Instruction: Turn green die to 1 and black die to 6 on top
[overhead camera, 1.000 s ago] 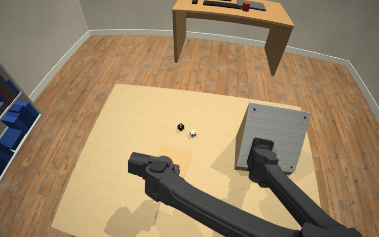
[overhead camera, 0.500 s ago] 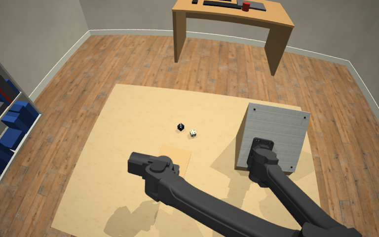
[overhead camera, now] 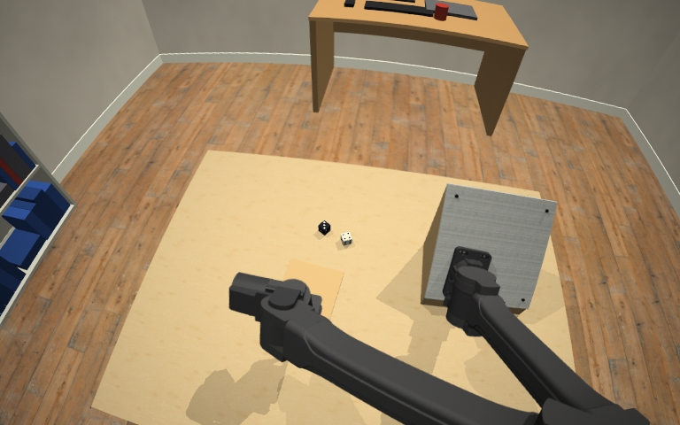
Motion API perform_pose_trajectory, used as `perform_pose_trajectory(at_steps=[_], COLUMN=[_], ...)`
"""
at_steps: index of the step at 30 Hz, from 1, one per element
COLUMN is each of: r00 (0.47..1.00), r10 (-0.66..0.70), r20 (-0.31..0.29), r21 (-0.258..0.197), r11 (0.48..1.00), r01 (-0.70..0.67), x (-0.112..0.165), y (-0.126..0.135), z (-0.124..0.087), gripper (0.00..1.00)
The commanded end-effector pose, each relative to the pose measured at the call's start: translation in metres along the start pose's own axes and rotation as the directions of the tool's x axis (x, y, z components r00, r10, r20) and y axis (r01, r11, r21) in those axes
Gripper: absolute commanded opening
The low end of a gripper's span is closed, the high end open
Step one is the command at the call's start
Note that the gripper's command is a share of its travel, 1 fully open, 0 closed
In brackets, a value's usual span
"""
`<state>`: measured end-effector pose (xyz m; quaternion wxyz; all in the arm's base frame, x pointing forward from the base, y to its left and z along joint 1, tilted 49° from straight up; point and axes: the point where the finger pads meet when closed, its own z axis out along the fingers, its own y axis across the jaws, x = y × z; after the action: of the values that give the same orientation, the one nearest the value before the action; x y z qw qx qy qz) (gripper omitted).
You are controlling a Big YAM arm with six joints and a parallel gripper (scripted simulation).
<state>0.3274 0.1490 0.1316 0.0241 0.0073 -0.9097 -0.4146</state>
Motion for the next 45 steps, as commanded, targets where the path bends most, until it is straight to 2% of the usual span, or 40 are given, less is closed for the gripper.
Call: perform_pose_trajectory(at_steps=[1, 18, 29, 30, 34, 45], r00=[0.999, 1.000, 1.000, 0.999, 1.000, 1.000], r10=[-0.004, 0.002, 0.002, -0.028, 0.003, 0.003], r20=[0.035, 0.000, 0.000, 0.026, 0.000, 0.000], r21=[-0.001, 0.001, 0.001, -0.001, 0.002, 0.002], r11=[1.000, 1.000, 1.000, 1.000, 1.000, 1.000], r01=[0.004, -0.002, -0.002, 0.028, -0.003, -0.003], x=[-0.011, -0.002, -0.002, -0.009, -0.002, -0.002], y=[0.004, 0.000, 0.000, 0.011, 0.000, 0.000], z=[-0.010, 0.010, 0.022, 0.015, 0.030, 0.045], gripper=[0.39, 0.39, 0.39, 0.39, 0.39, 0.39])
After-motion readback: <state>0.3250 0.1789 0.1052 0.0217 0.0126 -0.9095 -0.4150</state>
